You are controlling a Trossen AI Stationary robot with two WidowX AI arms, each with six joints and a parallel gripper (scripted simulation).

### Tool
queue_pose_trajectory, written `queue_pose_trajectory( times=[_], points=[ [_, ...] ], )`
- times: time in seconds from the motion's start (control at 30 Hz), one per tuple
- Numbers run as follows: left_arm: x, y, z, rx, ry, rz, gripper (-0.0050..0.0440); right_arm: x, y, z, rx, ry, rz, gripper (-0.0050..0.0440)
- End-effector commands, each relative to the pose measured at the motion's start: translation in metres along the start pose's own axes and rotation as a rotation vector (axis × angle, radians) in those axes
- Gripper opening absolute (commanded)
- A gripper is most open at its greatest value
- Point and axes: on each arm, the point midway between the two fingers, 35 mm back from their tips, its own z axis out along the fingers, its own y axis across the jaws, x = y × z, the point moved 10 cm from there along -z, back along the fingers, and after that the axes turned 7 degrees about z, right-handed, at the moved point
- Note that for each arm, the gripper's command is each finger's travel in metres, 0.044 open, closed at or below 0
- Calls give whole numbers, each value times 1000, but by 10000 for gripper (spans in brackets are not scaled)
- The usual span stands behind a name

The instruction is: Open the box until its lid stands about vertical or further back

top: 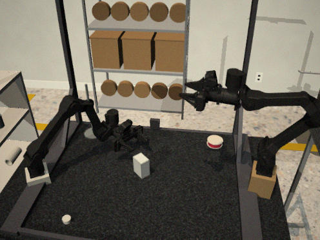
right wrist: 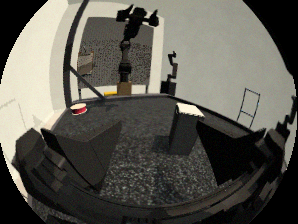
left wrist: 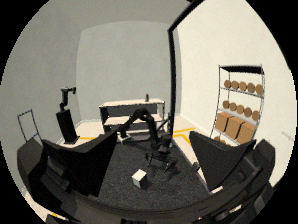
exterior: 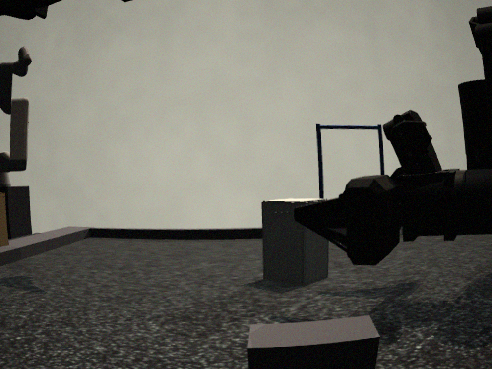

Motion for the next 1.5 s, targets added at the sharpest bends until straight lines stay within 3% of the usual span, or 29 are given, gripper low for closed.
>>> queue_pose_trajectory(
  times=[0.0, 0.23, 1.47],
  points=[
    [-1, -3, -10, 24, -30, -30, 440, 6, -9, 6, 91, -18, 71, 440],
    [1, -6, -18, 47, -46, -56, 440, 24, -23, 11, 186, -29, 104, 440],
    [1, -6, -18, 48, -46, -57, 440, 24, -28, 35, 188, -31, 104, 440]
  ],
)
